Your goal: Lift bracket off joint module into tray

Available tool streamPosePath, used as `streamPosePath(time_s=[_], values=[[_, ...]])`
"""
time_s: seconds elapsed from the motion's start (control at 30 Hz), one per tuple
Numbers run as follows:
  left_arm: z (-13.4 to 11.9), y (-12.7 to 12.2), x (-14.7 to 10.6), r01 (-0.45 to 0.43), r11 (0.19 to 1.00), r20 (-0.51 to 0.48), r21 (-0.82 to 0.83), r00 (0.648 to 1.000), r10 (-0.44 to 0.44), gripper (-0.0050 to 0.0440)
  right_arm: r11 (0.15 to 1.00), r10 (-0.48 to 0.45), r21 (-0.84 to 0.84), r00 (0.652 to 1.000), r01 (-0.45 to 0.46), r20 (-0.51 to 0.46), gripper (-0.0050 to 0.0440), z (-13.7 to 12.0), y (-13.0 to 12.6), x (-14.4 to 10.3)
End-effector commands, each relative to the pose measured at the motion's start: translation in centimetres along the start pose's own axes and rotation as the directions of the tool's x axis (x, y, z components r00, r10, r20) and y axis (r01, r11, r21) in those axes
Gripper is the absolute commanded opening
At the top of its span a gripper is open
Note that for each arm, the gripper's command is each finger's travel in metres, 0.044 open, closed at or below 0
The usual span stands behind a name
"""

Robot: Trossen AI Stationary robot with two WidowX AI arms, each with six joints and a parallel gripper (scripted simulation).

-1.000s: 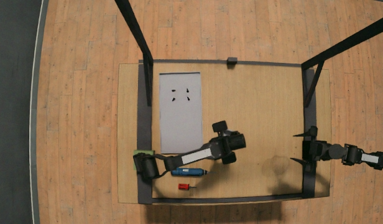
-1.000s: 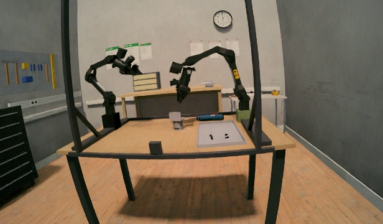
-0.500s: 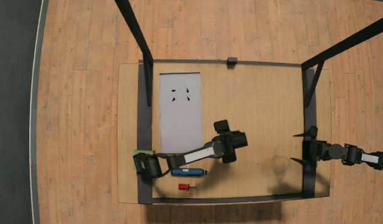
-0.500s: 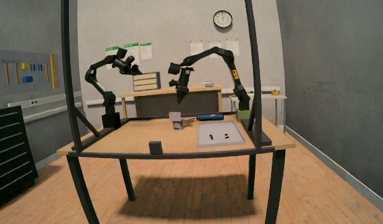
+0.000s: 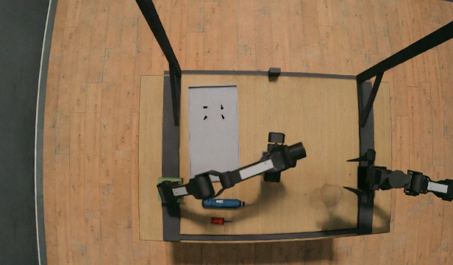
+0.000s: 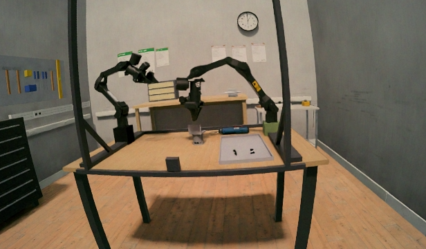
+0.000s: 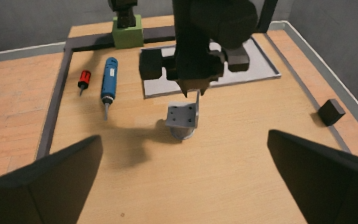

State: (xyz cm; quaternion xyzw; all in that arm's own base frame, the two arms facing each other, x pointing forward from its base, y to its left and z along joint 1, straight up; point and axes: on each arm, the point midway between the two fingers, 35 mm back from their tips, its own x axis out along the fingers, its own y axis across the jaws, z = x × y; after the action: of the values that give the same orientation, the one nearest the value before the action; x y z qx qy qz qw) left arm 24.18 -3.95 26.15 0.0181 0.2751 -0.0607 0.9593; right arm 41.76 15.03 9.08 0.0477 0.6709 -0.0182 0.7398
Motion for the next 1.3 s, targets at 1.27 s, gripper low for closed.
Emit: streamPosePath(time_s=[1.27], values=[[0.5,0.0,-0.4,0.000,1.000,0.016,-0.003,1.000,0.000,0.0440,0.989,-0.038,0.139,0.997,0.048,-0.074,0.0111,0.2,0.9,4.7]])
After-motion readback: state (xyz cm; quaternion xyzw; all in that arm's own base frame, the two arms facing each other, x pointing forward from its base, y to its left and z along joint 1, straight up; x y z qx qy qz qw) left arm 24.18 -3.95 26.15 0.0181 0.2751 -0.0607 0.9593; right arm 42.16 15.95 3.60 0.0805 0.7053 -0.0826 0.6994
